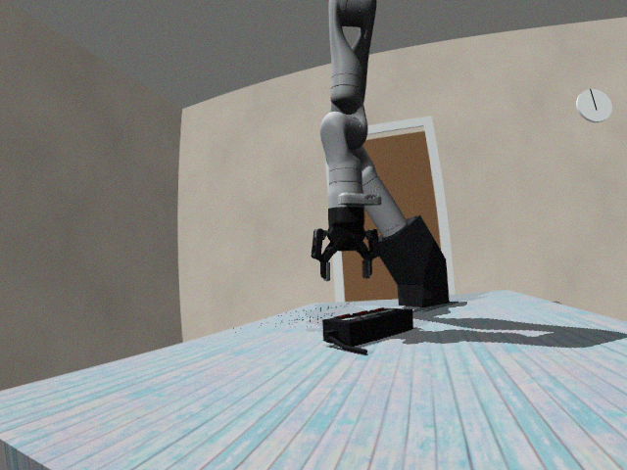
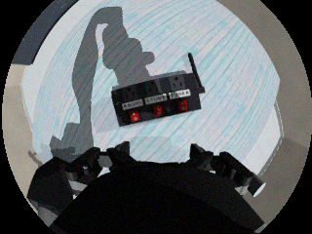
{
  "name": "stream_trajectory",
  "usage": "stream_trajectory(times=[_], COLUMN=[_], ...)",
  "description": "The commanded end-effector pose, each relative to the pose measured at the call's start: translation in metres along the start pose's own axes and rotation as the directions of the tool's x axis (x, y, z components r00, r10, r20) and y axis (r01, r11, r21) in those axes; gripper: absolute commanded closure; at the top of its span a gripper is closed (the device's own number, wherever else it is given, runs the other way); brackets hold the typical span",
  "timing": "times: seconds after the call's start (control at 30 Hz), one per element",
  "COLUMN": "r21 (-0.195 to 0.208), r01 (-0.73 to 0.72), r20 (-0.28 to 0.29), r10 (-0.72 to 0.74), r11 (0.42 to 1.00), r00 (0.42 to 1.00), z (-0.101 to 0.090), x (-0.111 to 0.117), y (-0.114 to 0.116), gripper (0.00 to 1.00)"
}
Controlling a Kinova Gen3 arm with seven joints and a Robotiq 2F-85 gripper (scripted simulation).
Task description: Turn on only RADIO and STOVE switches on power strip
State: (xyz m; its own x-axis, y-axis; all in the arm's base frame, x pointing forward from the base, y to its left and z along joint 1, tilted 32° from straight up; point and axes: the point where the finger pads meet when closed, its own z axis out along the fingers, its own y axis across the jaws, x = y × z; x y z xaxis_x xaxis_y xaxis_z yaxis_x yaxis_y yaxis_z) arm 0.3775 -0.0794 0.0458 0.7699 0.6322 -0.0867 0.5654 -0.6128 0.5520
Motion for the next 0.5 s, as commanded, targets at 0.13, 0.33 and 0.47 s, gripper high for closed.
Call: stream_trajectory(times=[0.13,0.33,0.47], r21=[-0.002,-0.004,-0.007], r01=[0.024,0.045,0.066], r20=[-0.019,-0.038,-0.056], r10=[-0.024,-0.045,-0.066], r11=[1.0,0.999,0.998], r00=[1.0,0.998,0.996], z=[0.0008,0.0014,0.0017], x=[0.0028,0.0056,0.0084], y=[0.001,0.0021,0.0031], gripper=[0.0,0.0,0.0])
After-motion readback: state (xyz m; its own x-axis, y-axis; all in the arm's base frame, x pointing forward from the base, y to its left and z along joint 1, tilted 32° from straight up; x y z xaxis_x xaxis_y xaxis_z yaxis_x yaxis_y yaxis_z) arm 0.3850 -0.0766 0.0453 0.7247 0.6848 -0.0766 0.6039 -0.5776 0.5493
